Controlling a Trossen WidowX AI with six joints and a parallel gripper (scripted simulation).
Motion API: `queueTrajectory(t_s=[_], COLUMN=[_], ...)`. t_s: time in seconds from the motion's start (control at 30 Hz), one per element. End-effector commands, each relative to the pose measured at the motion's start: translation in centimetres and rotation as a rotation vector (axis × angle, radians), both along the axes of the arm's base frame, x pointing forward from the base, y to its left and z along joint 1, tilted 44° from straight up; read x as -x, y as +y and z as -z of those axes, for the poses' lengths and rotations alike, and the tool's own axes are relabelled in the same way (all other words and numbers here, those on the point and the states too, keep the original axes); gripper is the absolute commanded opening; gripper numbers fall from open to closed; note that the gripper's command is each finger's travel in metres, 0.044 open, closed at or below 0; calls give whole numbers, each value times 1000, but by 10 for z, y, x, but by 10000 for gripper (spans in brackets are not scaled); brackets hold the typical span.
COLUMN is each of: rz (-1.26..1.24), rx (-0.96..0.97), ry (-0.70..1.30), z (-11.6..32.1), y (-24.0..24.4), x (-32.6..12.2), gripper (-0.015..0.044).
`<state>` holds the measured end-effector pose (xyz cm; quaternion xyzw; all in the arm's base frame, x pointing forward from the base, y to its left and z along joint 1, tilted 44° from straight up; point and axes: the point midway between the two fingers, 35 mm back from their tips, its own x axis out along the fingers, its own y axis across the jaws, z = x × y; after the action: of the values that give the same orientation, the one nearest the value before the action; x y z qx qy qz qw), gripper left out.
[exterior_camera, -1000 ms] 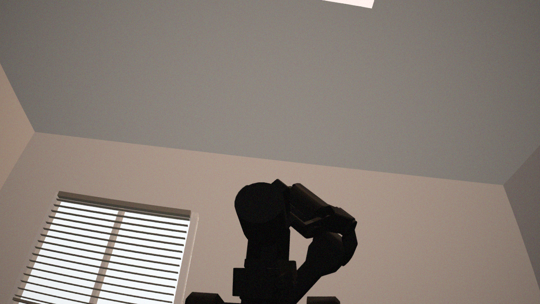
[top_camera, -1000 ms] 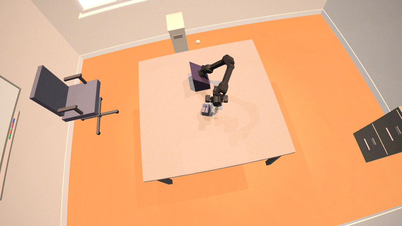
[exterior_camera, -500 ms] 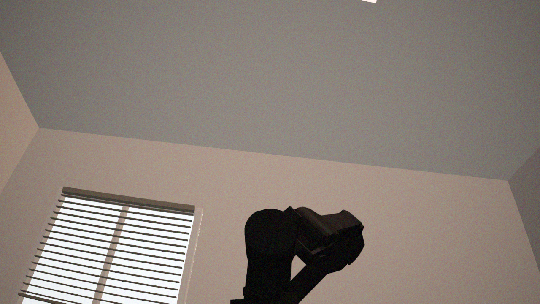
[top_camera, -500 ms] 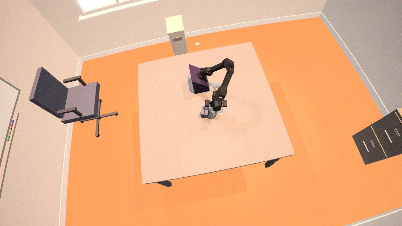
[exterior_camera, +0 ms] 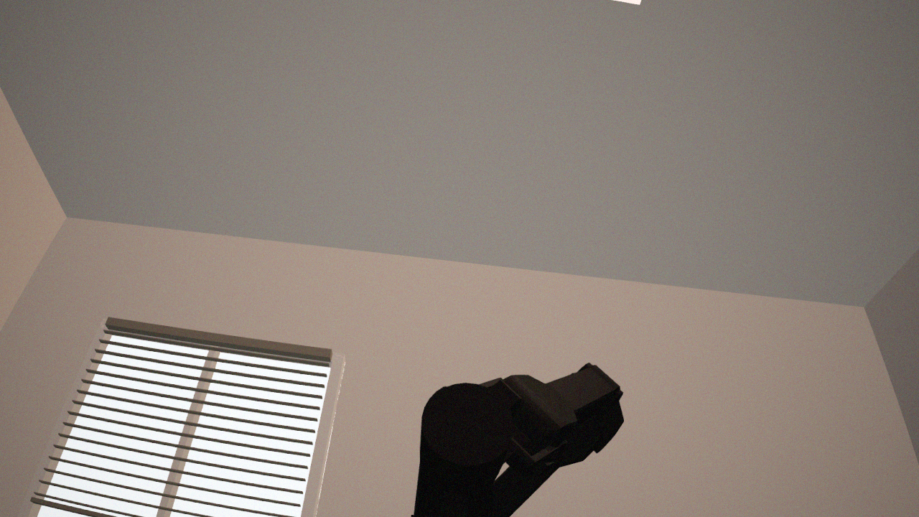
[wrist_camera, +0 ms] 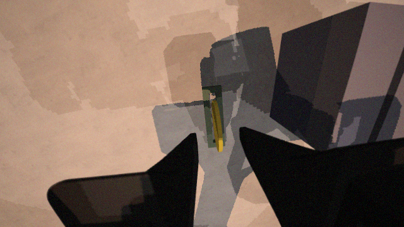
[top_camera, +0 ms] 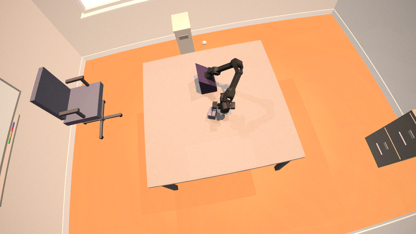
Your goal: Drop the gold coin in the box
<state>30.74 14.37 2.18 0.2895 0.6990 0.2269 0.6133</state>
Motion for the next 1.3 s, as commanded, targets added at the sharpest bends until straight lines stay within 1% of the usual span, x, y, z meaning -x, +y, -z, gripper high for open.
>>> queueTrajectory(t_s=[0.0, 0.73, 0.93, 1.27], rz=[0, 1, 1, 1], rx=[-1, -4, -4, -4], ry=[16, 16, 16, 16], z=[7, 30, 30, 29], y=[5, 27, 27, 26], x=[3, 8, 8, 7], gripper=[161, 161, 3, 0])
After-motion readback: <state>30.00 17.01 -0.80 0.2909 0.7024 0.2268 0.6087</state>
